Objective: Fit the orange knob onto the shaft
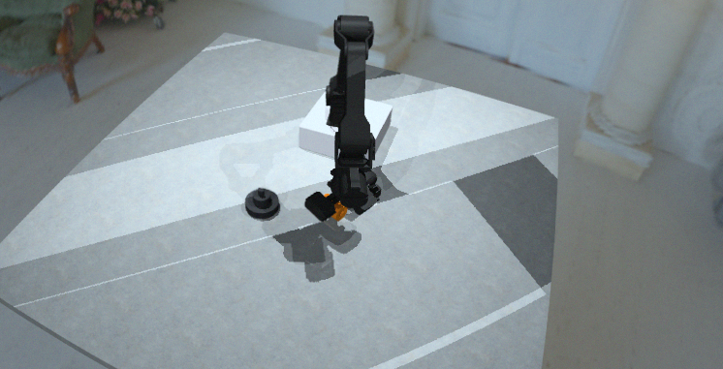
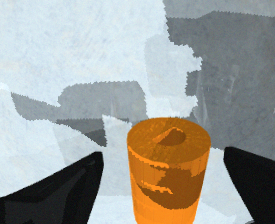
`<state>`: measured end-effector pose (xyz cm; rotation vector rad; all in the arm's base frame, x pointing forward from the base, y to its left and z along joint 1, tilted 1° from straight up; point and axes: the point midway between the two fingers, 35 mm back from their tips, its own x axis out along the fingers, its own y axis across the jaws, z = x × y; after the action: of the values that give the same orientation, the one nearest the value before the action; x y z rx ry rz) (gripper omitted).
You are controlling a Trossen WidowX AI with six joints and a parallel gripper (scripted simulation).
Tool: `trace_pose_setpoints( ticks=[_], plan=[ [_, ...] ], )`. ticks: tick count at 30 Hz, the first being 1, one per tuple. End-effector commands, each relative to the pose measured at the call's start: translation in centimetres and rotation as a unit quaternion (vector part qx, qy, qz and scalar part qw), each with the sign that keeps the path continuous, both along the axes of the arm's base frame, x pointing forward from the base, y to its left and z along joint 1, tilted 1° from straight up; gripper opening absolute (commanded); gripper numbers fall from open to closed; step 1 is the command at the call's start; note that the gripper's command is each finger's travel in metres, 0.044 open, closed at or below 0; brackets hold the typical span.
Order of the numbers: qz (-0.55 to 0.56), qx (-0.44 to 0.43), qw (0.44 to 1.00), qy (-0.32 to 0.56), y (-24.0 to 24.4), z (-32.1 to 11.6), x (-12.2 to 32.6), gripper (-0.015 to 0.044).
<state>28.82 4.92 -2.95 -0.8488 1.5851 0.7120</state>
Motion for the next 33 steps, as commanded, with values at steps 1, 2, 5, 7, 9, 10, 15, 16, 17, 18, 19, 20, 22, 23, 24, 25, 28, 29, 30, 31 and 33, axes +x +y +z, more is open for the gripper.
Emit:
trace_pose_setpoints(
  ticks=[1,2,5,7,9,10,15,16,17,18,19,20,22,23,24,25,28,29,30,31,33],
  plan=[
    [-0.003,-0.002,1.0,-0.001,-0.04,-0.05,0.02,0.0282],
    [-0.003,-0.002,1.0,-0.001,-0.04,-0.05,0.02,0.0256],
    [-0.003,-0.002,1.0,-0.001,-0.04,-0.05,0.02,0.024],
    [-0.003,-0.002,1.0,-0.001,-0.04,-0.05,0.02,0.024],
    [-0.003,-0.002,1.0,-0.001,-0.04,-0.05,0.02,0.024],
    [-0.003,-0.002,1.0,-0.001,-0.04,-0.05,0.02,0.024],
    [-0.003,-0.002,1.0,-0.001,-0.04,-0.05,0.02,0.0207],
    [-0.003,-0.002,1.0,-0.001,-0.04,-0.05,0.02,0.02],
    [-0.003,-0.002,1.0,-0.001,-0.04,-0.05,0.02,0.0193],
    [-0.003,-0.002,1.0,-0.001,-0.04,-0.05,0.02,0.0187],
    [-0.003,-0.002,1.0,-0.001,-0.04,-0.05,0.02,0.018],
    [-0.003,-0.002,1.0,-0.001,-0.04,-0.05,0.02,0.0179],
    [-0.002,0.0,1.0,-0.002,-0.05,-0.03,0.01,0.0179],
    [-0.002,0.004,1.0,-0.005,-0.08,0.01,-0.01,0.0179],
    [-0.001,0.011,1.0,-0.009,-0.14,0.08,-0.05,0.0179],
    [0.0,0.019,1.0,-0.014,-0.21,0.16,-0.1,0.0179],
    [0.0,0.042,0.999,-0.029,-0.45,0.39,-0.25,0.0179],
    [0.0,0.049,0.998,-0.034,-0.52,0.46,-0.3,0.0179],
    [0.0,0.056,0.998,-0.039,-0.6,0.52,-0.35,0.0179],
    [0.0,0.063,0.997,-0.043,-0.68,0.59,-0.4,0.0179],
    [0.0,0.077,0.996,-0.053,-0.84,0.71,-0.5,0.0179]
  ],
)
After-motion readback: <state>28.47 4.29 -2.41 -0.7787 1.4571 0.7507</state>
